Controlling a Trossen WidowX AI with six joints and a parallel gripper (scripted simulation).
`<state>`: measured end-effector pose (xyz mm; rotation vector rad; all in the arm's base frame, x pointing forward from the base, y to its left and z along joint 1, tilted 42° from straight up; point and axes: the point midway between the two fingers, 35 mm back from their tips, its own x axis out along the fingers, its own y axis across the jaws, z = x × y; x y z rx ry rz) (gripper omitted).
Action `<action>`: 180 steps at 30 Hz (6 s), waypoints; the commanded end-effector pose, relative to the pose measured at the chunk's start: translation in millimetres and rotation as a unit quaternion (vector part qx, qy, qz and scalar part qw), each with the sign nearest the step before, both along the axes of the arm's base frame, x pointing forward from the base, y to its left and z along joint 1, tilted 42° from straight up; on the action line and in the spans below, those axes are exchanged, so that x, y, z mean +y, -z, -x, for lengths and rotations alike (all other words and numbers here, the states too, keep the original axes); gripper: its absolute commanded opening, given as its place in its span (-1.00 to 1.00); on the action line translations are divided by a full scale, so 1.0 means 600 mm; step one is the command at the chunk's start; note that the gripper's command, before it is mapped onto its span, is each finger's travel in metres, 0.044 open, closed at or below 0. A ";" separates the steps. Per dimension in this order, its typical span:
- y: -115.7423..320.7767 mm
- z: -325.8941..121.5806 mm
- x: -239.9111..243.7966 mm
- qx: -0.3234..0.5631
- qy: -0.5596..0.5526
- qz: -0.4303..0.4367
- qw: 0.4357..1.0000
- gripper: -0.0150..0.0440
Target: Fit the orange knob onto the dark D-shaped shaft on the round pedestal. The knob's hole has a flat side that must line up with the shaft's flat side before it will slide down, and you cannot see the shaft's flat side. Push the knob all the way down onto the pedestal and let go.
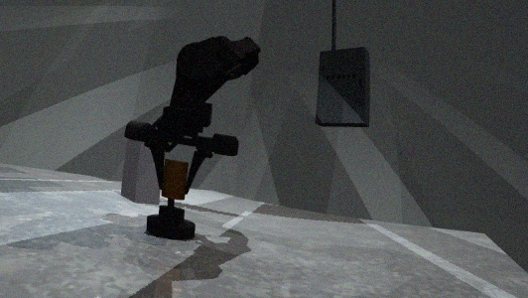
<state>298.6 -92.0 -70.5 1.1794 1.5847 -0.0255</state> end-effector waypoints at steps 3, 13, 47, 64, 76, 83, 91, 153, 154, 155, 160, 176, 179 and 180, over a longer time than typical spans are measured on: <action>0.000 0.000 0.001 0.001 0.001 0.000 1.000 -0.49; -0.007 -0.001 -0.005 0.029 0.034 -0.004 0.999 -0.49; -0.002 -0.002 -0.001 0.069 0.080 -0.011 0.994 -0.49; -0.005 -0.001 -0.002 0.069 0.080 -0.011 0.994 -0.49; -0.004 -0.004 -0.005 0.137 0.157 -0.021 0.978 -0.49; -0.001 -0.003 -0.002 0.137 0.157 -0.021 0.978 -0.49; -0.006 -0.001 -0.003 0.137 0.157 -0.021 0.978 -0.49; -0.004 -0.003 -0.003 0.203 0.233 -0.032 0.951 -0.49; -0.003 -0.003 -0.002 0.203 0.233 -0.032 0.951 -0.49; -0.003 -0.003 -0.002 0.203 0.233 -0.032 0.951 -0.49; -0.001 -0.001 0.000 0.203 0.233 -0.032 0.951 -0.49; -0.001 0.000 0.002 0.203 0.233 -0.032 0.951 -0.49; -0.005 0.001 -0.002 0.203 0.233 -0.032 0.951 -0.49; -0.006 0.000 -0.003 0.203 0.233 -0.032 0.951 -0.49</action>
